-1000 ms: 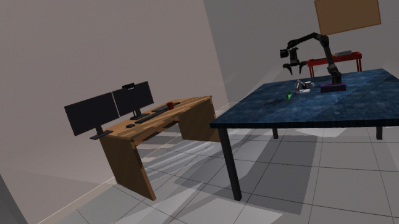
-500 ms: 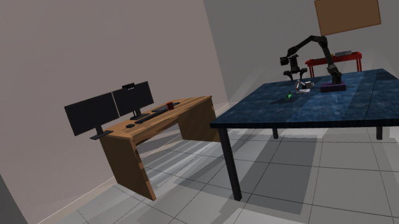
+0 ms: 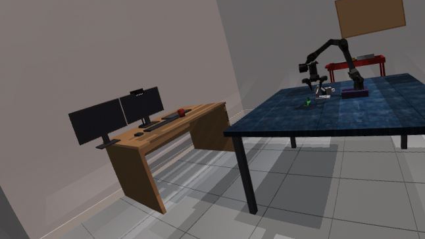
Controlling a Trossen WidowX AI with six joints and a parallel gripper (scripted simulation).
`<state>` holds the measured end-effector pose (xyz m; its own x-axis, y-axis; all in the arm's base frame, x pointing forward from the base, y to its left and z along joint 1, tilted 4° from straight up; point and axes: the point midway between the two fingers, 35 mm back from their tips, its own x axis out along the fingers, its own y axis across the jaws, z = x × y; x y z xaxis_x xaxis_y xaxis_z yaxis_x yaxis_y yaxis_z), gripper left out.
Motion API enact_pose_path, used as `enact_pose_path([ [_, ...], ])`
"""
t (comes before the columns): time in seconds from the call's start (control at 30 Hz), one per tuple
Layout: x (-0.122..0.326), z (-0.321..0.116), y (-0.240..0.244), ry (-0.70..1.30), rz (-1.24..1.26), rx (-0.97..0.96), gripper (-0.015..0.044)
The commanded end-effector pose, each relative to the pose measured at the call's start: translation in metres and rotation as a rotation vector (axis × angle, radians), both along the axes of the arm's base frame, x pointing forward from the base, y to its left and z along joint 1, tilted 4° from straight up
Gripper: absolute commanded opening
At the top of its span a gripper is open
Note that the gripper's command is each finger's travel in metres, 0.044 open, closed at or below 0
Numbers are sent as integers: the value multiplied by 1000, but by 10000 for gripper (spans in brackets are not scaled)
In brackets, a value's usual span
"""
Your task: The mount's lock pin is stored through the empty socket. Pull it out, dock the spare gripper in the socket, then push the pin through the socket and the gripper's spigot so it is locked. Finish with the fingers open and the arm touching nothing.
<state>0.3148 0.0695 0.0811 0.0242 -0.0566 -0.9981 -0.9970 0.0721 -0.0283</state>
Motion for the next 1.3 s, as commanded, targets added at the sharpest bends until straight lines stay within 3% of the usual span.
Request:
enact_pose_path([
  [0.0, -1, -12, 0, 14, 0, 0, 300],
  [0.73, 0, -48, -2, 14, 0, 0, 300],
  [1.2, -1, -49, -2, 14, 0, 0, 300],
  [1.27, -1, -49, -2, 14, 0, 0, 247],
])
